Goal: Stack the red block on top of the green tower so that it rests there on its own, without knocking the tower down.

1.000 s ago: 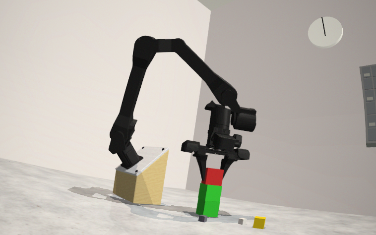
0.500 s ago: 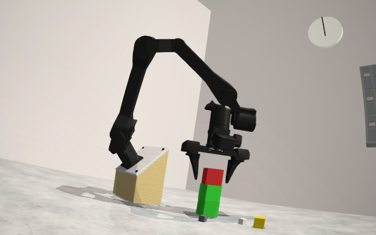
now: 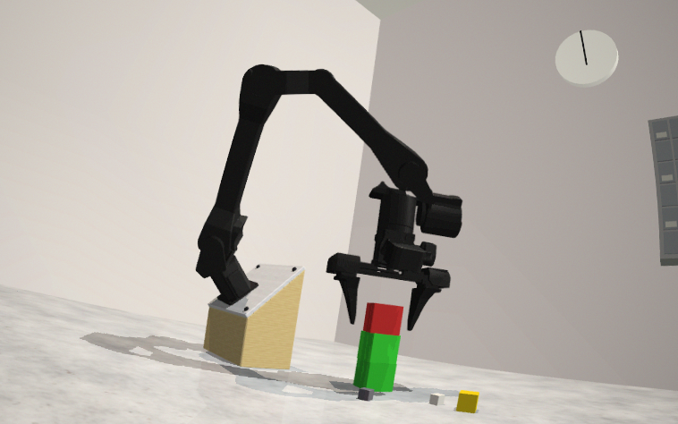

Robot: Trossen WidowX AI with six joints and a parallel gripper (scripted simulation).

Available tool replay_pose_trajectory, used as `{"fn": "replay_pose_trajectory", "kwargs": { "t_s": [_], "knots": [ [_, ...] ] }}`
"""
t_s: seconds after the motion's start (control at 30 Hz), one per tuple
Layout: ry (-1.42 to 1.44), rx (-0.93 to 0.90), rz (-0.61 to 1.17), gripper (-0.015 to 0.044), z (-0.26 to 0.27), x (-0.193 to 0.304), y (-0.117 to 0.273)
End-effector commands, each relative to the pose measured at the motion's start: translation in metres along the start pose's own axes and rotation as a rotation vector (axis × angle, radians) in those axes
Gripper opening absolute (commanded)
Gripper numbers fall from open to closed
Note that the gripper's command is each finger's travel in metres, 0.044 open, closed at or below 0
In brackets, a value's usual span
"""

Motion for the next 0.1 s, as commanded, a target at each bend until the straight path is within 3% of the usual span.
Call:
{"fn": "replay_pose_trajectory", "kwargs": {
  "t_s": [0.0, 0.07],
  "knots": [
    [0.000, 0.000, 0.000, 0.0440, -0.0001, 0.0001, -0.0001],
    [0.000, 0.000, 0.000, 0.0440, -0.0001, 0.0001, -0.0001]
  ]
}}
Point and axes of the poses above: the point midway between the two fingers, 35 mm back from their tips, its own y axis back along the fingers, its own z axis across the jaws, x = y × z, the point moved 2 cm from there along y, back along the fingers, and after that the axes turned 2 degrees about y, right-handed, at the moved point
